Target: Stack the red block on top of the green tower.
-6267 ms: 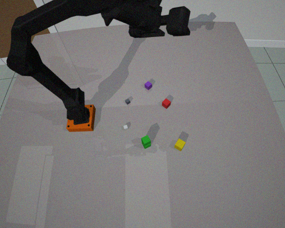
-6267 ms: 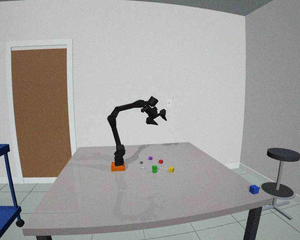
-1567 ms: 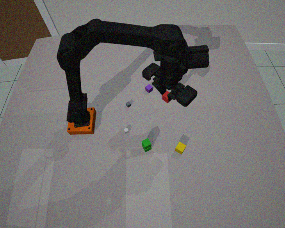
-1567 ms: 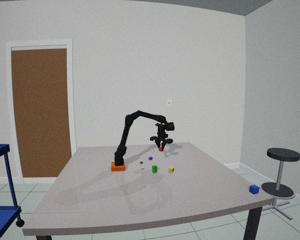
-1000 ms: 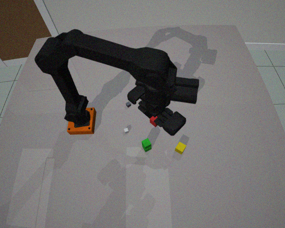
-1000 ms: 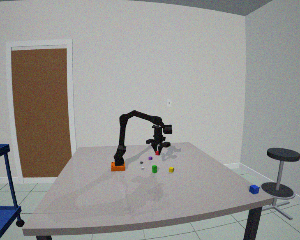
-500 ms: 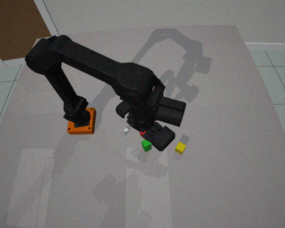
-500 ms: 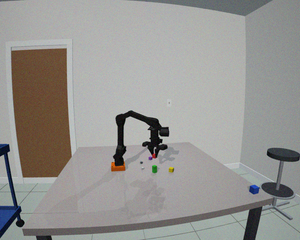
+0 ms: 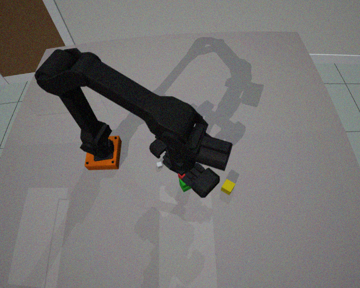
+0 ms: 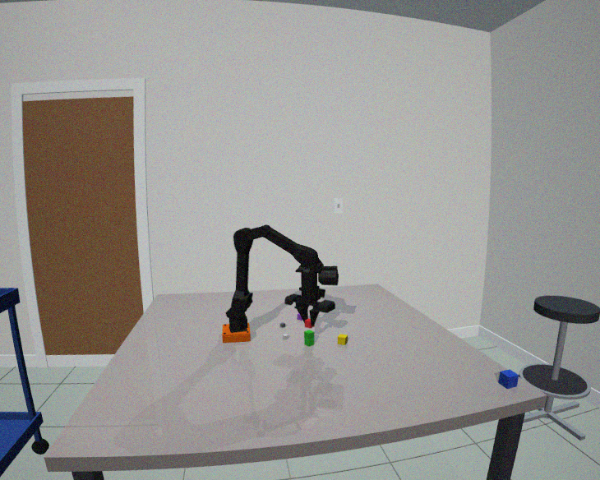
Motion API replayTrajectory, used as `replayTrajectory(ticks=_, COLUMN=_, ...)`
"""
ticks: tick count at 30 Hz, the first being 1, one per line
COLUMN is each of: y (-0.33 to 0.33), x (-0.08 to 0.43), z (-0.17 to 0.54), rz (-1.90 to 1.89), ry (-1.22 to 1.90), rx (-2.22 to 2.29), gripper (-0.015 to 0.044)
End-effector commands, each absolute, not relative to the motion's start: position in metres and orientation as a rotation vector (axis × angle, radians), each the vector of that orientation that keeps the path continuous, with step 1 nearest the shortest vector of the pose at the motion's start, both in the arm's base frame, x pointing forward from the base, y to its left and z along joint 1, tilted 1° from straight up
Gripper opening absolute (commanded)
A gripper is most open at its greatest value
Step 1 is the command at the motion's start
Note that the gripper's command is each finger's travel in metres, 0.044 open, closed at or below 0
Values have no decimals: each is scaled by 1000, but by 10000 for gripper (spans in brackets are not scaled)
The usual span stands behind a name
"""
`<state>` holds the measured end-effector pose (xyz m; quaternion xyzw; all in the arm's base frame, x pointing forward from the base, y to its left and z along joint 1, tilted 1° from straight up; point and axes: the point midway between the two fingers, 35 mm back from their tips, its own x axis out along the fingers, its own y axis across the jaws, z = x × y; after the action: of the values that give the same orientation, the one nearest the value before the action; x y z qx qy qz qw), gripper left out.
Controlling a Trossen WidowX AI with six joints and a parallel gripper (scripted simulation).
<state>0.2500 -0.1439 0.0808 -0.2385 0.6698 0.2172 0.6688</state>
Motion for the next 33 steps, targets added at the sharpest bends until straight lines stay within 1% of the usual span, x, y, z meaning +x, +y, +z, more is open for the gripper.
replayTrajectory(ticks=1, y=-144, x=248, z=64, rz=497, ry=1518, rx=-537, gripper=0)
replayTrajectory(ticks=33, y=-144, x=248, z=65, rz=497, ry=1518, rx=-537, gripper=0)
